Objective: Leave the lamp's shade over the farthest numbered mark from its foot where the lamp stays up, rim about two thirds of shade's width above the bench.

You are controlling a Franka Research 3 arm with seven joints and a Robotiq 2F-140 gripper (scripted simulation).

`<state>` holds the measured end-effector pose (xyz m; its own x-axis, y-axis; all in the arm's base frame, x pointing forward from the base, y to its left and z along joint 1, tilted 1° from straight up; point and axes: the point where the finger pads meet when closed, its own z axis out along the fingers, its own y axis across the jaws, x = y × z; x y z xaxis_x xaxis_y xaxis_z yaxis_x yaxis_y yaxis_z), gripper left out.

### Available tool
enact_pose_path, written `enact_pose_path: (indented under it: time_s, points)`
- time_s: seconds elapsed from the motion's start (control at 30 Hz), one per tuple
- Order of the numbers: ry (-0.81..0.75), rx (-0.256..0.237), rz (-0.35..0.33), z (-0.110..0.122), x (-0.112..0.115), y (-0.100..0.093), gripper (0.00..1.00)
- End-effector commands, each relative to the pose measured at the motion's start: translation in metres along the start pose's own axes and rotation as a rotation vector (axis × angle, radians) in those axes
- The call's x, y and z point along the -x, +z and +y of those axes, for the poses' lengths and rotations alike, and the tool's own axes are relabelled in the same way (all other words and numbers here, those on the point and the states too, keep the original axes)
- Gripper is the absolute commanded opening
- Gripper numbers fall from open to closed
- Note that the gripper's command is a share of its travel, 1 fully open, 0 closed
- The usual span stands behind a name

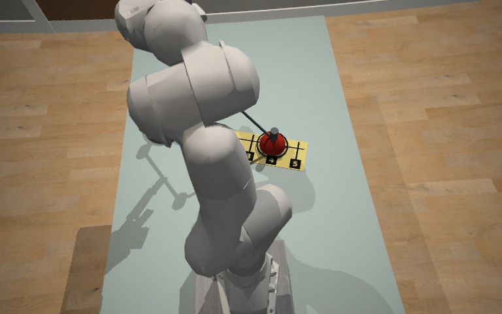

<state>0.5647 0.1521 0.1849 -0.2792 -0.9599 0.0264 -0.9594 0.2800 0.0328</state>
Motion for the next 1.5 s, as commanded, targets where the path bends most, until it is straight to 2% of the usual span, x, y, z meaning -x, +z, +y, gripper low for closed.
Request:
enact_pose_path:
  time_s: [0.0,0.07,0.57,0.63,1.13,1.47]
  points:
    - [0.007,0.005,0.007,-0.001,-0.006,0.004,1.00]
    - [0.007,0.005,0.007,-0.001,-0.006,0.004,1.00]
    - [0.003,0.004,0.003,0.002,-0.005,-0.057,1.00]
    - [0.003,0.004,0.003,0.002,-0.005,-0.057,1.00]
    - [-0.003,-0.015,-0.012,-0.001,-0.004,-0.115,1.00]
    - [-0.006,-0.023,-0.018,-0.004,-0.002,-0.114,1.00]
